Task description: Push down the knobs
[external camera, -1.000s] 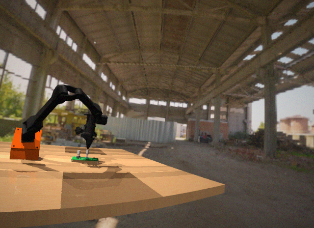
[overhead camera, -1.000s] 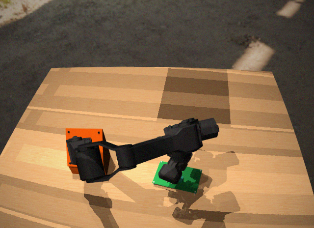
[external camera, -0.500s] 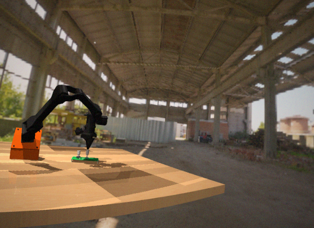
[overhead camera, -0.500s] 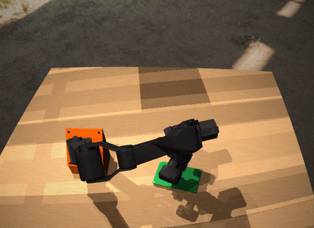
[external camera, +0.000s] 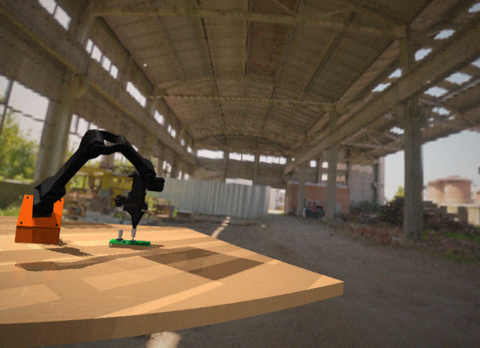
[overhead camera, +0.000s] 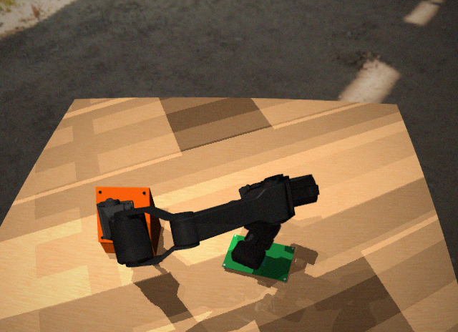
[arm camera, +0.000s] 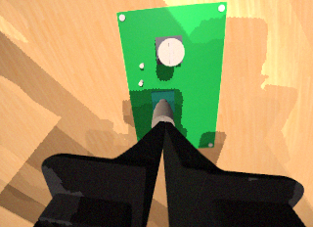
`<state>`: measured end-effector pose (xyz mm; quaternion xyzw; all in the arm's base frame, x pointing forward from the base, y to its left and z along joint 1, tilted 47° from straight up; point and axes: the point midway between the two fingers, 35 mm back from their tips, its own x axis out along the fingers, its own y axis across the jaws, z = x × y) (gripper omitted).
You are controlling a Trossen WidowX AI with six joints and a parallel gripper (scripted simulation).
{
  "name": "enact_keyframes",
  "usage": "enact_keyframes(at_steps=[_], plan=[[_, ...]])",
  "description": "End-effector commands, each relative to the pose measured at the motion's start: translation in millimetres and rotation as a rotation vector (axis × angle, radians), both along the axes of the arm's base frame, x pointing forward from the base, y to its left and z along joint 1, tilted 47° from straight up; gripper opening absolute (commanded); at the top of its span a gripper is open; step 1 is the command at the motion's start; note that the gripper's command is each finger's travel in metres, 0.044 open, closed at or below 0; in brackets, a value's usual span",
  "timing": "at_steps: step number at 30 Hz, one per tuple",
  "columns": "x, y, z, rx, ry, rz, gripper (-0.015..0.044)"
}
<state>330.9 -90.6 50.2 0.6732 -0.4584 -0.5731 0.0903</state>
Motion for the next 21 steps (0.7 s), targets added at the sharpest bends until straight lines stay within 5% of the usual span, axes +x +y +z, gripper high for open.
enact_keyframes(at_steps=[1,21], plan=[[-0.5,-0.3,0.6,-0.006,0.005,0.002,0.0000],[-0.8,-2.3,-1.1,-0.006,0.005,0.002,0.0000]])
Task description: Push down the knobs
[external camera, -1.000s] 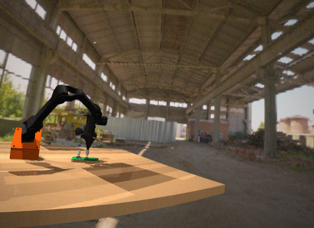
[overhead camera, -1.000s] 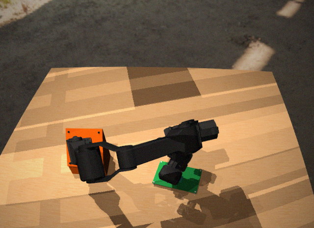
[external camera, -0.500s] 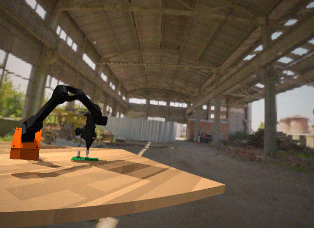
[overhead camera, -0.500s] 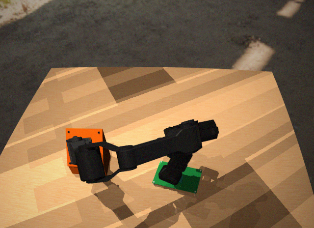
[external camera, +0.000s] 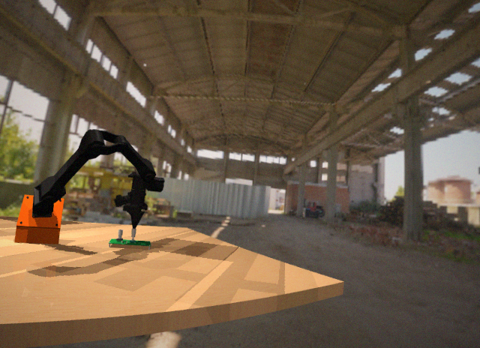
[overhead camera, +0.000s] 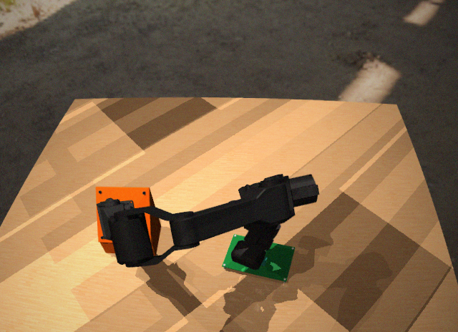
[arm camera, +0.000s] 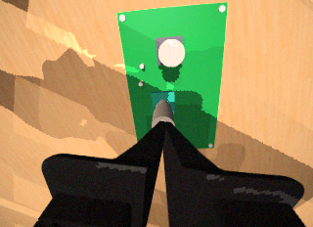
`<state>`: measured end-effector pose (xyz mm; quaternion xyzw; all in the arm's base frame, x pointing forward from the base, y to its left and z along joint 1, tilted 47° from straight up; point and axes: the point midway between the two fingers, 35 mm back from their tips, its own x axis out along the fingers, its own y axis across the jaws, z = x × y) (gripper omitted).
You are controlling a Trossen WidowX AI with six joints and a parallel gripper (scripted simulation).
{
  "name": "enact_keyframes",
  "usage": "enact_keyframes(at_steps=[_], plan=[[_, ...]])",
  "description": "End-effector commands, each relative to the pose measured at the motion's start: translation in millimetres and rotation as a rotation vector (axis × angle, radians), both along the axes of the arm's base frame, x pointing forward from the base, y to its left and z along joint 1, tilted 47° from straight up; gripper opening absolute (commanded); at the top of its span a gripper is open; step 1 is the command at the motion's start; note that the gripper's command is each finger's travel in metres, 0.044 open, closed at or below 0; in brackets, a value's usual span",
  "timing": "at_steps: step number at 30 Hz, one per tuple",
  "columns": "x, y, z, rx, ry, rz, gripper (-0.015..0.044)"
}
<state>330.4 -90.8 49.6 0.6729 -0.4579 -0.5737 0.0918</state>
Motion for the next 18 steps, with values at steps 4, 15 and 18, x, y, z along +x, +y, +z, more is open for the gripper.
enact_keyframes(at_steps=[4,15,18], plan=[[-0.3,-2.3,-0.7,-0.006,0.002,0.000,0.0000],[-0.5,-4.0,-2.3,-0.006,0.002,0.000,0.0000],[-0.5,-4.0,-2.3,-0.006,0.002,0.000,0.0000]])
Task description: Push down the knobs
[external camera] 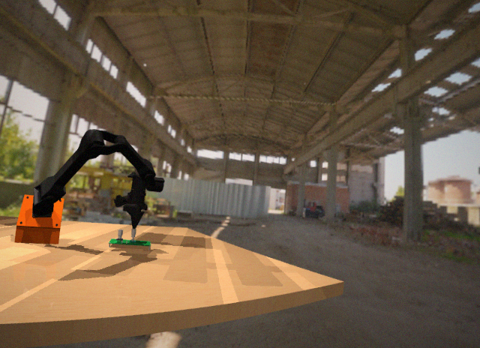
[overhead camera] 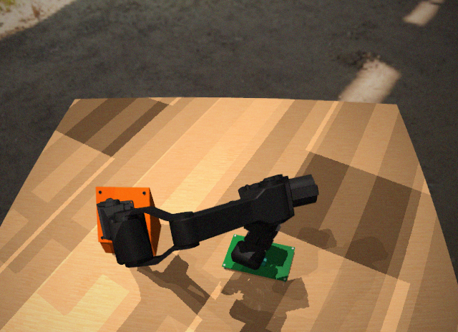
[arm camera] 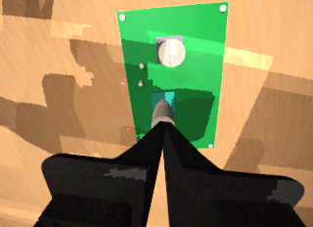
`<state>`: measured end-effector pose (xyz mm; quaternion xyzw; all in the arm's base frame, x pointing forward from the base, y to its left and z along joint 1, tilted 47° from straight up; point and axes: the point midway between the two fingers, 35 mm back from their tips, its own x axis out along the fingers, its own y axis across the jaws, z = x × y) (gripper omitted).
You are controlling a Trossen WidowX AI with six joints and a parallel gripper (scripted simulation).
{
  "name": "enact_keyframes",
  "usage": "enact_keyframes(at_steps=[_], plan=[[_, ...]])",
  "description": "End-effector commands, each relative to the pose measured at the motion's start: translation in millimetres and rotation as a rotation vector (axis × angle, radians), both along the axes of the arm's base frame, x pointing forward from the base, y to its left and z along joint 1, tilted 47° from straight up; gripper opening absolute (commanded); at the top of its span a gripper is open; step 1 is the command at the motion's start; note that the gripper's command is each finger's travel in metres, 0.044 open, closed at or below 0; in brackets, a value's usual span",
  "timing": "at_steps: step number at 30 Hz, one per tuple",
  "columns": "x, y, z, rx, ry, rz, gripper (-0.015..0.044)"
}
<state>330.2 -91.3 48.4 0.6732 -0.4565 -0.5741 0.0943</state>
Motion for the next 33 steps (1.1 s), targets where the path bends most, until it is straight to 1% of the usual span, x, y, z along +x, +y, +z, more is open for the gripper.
enact_keyframes(at_steps=[1,33], plan=[[-0.2,-3.7,-1.3,-0.004,-0.001,-0.005,0.0000],[-0.7,-8.3,-5.5,-0.004,-0.001,-0.005,0.0000]])
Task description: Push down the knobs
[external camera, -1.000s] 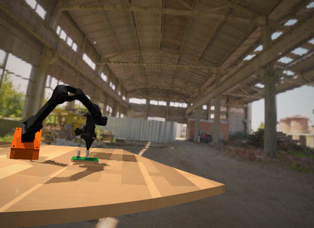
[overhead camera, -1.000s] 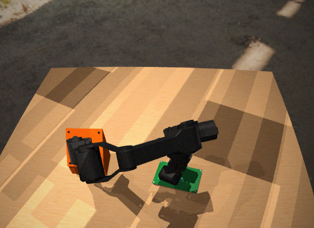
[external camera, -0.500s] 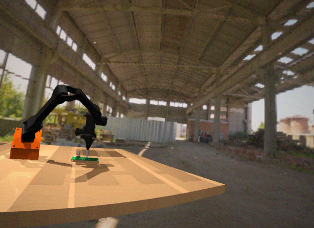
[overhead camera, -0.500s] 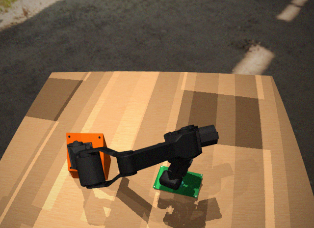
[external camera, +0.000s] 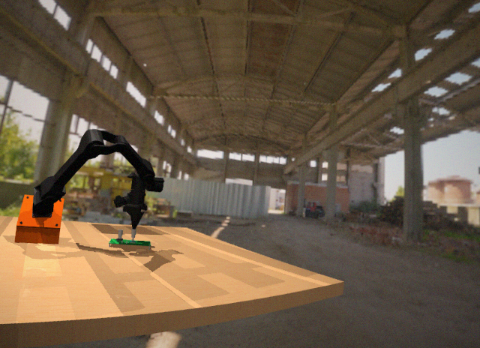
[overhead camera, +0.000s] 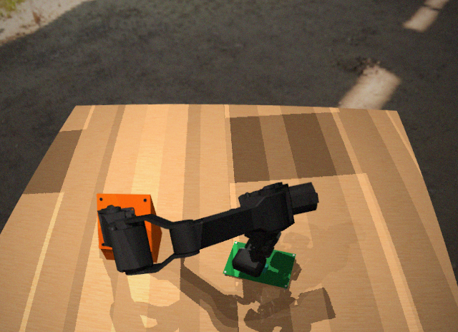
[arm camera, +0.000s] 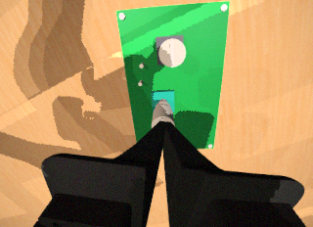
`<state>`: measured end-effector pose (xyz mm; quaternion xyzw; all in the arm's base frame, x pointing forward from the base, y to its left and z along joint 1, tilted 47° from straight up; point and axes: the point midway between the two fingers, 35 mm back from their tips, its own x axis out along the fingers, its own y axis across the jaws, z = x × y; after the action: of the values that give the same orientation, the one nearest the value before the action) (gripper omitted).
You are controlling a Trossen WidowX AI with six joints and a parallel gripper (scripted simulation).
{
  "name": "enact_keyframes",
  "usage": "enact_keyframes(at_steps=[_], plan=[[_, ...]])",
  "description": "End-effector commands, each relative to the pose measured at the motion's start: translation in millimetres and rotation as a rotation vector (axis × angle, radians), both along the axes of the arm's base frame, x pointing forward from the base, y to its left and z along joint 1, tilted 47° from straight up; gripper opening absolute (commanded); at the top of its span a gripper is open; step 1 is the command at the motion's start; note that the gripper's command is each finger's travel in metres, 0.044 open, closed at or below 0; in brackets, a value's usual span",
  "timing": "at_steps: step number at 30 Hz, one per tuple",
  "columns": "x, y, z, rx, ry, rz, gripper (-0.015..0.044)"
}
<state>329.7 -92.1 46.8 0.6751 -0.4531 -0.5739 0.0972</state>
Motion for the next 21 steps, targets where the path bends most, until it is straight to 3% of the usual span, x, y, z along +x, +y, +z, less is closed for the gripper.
enact_keyframes(at_steps=[1,21], plan=[[-0.3,-7.9,-4.4,-0.005,-0.001,-0.015,0.0000],[-0.6,-10.4,-6.7,-0.005,-0.001,-0.015,0.0000]])
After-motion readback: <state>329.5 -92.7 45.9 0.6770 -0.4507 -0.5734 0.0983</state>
